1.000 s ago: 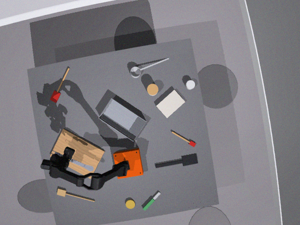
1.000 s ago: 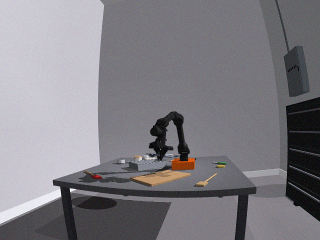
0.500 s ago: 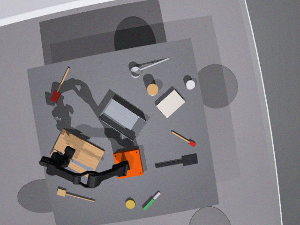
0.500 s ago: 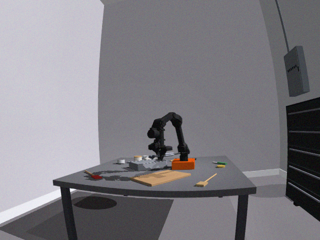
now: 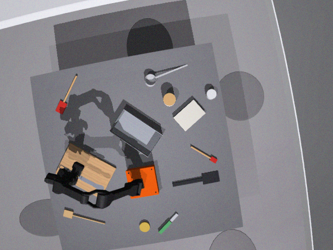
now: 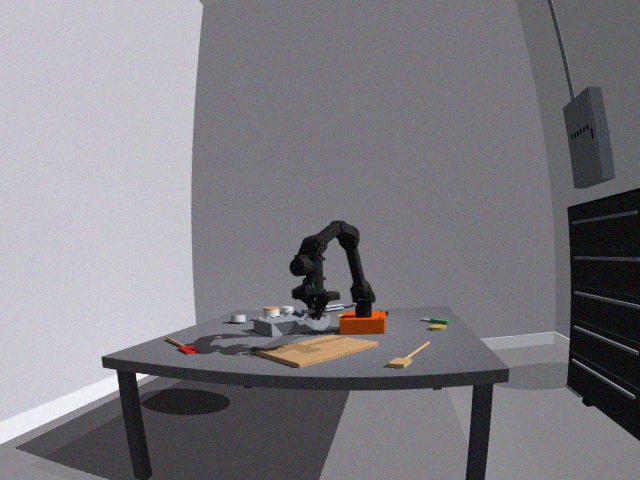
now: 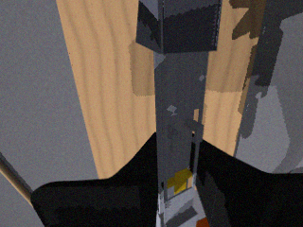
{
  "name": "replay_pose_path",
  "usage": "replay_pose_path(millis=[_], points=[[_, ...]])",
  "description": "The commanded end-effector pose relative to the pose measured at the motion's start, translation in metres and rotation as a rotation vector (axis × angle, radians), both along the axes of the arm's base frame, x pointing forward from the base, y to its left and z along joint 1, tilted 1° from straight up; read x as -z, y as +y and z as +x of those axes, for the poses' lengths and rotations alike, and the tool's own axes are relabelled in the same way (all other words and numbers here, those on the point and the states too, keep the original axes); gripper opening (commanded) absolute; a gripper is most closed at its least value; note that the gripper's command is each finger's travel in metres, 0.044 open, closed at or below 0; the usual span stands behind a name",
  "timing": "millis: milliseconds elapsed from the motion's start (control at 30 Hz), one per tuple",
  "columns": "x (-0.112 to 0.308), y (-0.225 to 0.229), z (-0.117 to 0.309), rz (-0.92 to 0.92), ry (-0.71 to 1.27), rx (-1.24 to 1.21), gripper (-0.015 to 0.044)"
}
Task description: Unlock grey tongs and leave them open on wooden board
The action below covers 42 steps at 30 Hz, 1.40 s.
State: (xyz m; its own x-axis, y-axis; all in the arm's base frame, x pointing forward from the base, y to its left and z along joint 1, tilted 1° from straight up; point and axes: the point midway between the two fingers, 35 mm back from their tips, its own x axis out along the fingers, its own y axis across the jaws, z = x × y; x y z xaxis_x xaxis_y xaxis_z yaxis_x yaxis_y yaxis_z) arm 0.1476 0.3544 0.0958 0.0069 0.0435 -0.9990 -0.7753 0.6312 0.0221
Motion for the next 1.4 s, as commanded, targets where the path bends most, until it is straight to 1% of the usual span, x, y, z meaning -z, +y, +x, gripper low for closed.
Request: replay_pose_path(millis=[0, 1200, 1367], points=[[0.009, 0.0, -0.001, -0.001, 0.006, 0.003, -0.015], [0.067, 0.001, -0.002, -0.001, 0.006, 0.003, -0.015], [0.069, 0.001, -0.002, -0.001, 0.006, 0.003, -0.015]])
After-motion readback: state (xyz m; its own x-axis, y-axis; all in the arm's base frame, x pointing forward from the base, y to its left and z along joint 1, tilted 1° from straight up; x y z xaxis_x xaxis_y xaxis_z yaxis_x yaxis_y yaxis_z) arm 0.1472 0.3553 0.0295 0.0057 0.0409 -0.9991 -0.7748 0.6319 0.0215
